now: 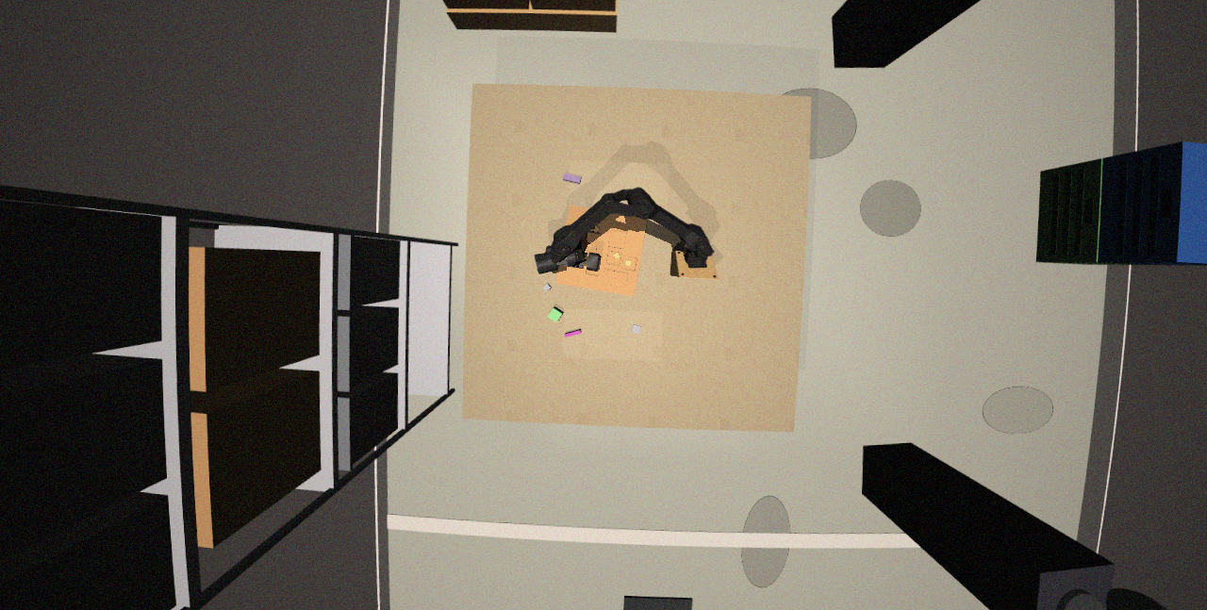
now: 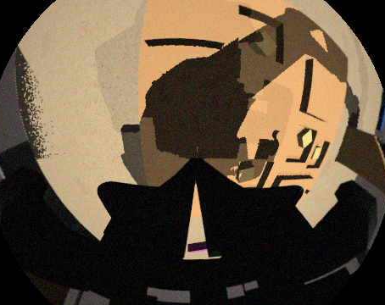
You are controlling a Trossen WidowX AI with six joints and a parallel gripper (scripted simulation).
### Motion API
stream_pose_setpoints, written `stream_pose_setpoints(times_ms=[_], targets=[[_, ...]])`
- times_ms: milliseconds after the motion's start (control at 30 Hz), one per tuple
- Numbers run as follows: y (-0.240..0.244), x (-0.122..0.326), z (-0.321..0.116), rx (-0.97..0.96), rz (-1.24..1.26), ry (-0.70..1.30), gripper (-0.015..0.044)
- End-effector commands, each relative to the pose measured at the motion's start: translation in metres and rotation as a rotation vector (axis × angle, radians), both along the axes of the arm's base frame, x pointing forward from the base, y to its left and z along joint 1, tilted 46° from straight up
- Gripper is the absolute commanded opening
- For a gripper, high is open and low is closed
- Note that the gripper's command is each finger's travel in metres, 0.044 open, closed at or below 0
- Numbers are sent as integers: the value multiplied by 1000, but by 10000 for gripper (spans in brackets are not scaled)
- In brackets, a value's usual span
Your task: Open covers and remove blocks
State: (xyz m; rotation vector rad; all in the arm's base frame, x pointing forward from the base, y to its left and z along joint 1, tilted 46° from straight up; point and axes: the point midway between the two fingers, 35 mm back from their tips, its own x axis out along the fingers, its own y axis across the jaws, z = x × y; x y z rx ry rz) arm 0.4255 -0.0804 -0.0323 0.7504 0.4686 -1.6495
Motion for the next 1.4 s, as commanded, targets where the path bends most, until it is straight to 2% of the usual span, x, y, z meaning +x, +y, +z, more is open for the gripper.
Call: stream_pose_setpoints(times_ms=[0, 1000, 1367], targets=[[4, 2, 4, -1, -1, -5, 0], [27, 4, 28, -1, 12, 10, 0], [53, -40, 27, 83, 615, 620, 0]])
